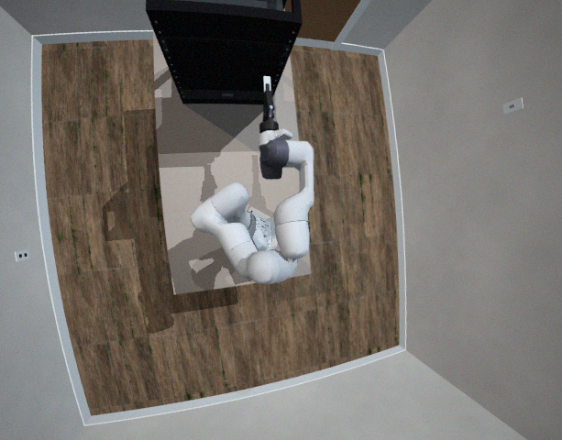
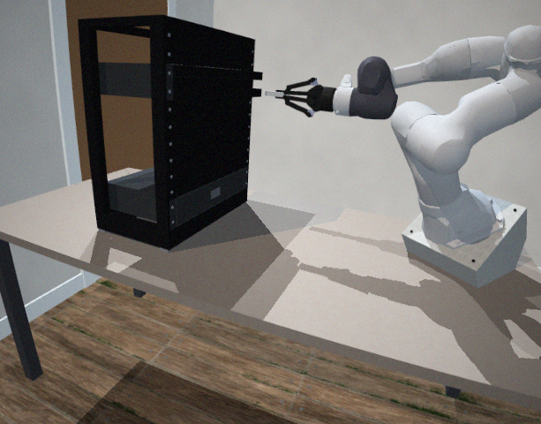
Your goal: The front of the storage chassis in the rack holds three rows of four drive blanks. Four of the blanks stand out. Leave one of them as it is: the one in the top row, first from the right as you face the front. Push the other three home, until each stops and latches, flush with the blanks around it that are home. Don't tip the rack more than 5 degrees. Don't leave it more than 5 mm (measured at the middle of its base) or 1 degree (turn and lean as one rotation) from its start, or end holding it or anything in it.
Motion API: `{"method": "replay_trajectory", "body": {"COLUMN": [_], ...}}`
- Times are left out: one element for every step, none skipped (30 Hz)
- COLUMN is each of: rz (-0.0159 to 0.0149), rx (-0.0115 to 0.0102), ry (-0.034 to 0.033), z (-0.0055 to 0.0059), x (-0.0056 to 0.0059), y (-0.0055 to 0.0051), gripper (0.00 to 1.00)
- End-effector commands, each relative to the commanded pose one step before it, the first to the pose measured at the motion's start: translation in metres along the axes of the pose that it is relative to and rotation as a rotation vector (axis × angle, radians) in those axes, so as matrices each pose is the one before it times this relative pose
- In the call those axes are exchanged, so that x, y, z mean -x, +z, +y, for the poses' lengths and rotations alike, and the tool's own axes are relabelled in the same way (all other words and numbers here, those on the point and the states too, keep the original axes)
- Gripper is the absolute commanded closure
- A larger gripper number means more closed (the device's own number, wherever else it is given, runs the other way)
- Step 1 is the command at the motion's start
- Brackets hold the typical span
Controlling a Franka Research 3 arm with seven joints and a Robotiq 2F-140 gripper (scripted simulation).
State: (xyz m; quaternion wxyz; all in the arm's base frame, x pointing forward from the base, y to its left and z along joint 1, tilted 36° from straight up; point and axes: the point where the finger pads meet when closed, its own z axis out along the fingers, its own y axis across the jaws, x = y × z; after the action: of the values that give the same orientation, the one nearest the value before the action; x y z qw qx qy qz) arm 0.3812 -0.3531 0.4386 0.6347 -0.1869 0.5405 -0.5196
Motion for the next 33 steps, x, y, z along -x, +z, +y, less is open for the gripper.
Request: {"method": "replay_trajectory", "body": {"rz": [-0.01176, 0.00000, 0.00000, 0.00000, 0.00000, 0.00000, 0.00000, 0.00000, 0.00000, 0.00000, 0.00000, 0.00000, 0.00000, 0.00000, 0.00000, 0.00000, 0.00000, 0.00000, -0.00001, 0.00000, 0.00000, 0.00000, 0.00000, 0.00000, 0.00000, 0.00000, 0.00000, 0.00000, 0.00000, 0.00000, 0.00000, 0.00000, 0.00000], "rx": [0.00904, 0.00000, 0.00001, 0.00001, 0.00000, 0.00000, 0.00000, 0.00001, 0.00000, 0.00000, 0.00000, 0.00000, 0.00000, -0.00001, 0.00000, 0.00000, 0.00000, 0.00000, -0.00001, 0.00000, 0.00000, 0.00000, 0.00000, 0.00000, 0.00000, 0.00000, 0.00000, 0.00000, 0.00000, 0.00000, 0.00000, 0.00000, 0.00000], "ry": [-0.00990, 0.00000, 0.00000, 0.00000, 0.00000, 0.00000, 0.00000, 0.00002, -0.00001, 0.00000, 0.00000, 0.00001, 0.00000, -0.00002, 0.00001, 0.00000, -0.00001, 0.00001, -0.00001, 0.00000, 0.00000, 0.00000, 0.00000, 0.00000, 0.00000, 0.00000, 0.00000, 0.00000, 0.00000, 0.00000, 0.00000, 0.00000, 0.00000], "z": [0.00759, 0.00069, 0.00046, 0.00025, 0.00010, 0.00002, 0.00000, 0.00000, 0.00000, 0.00000, 0.00000, 0.00000, 0.00000, 0.00000, 0.00000, 0.00000, 0.00000, 0.00000, 0.00000, 0.00000, 0.00000, 0.00000, 0.00000, 0.00000, 0.00000, 0.00000, 0.00000, 0.00000, 0.00000, 0.00000, 0.00000, 0.00000, 0.00000], "x": [-0.00878, -0.00142, -0.00092, -0.00050, -0.00020, -0.00003, 0.00000, -0.00001, 0.00000, 0.00000, 0.00000, 0.00000, 0.00000, 0.00001, 0.00000, 0.00000, 0.00000, 0.00000, 0.00001, 0.00000, 0.00000, 0.00000, 0.00000, 0.00000, 0.00000, 0.00000, 0.00000, 0.00000, 0.00000, 0.00000, 0.00000, 0.00000, 0.00000], "y": [-0.00138, -0.00012, -0.00008, -0.00004, -0.00002, 0.00000, 0.00019, 0.00115, 0.00260, 0.00000, 0.00000, 0.00408, 0.00529, 0.00599, 0.00605, 0.00544, 0.00427, 0.00274, 0.00123, 0.00021, 0.00000, 0.00000, 0.00000, 0.00000, 0.00000, 0.00000, 0.00000, 0.00000, 0.00000, 0.00000, 0.00000, 0.00000, 0.00000], "gripper": [1.00, 1.00, 1.00, 1.00, 1.00, 1.00, 1.00, 1.00, 1.00, 1.00, 1.00, 1.00, 1.00, 1.00, 1.00, 1.00, 1.00, 1.00, 1.00, 1.00, 1.00, 1.00, 1.00, 1.00, 1.00, 1.00, 1.00, 1.00, 1.00, 1.00, 1.00, 1.00, 1.00]}}
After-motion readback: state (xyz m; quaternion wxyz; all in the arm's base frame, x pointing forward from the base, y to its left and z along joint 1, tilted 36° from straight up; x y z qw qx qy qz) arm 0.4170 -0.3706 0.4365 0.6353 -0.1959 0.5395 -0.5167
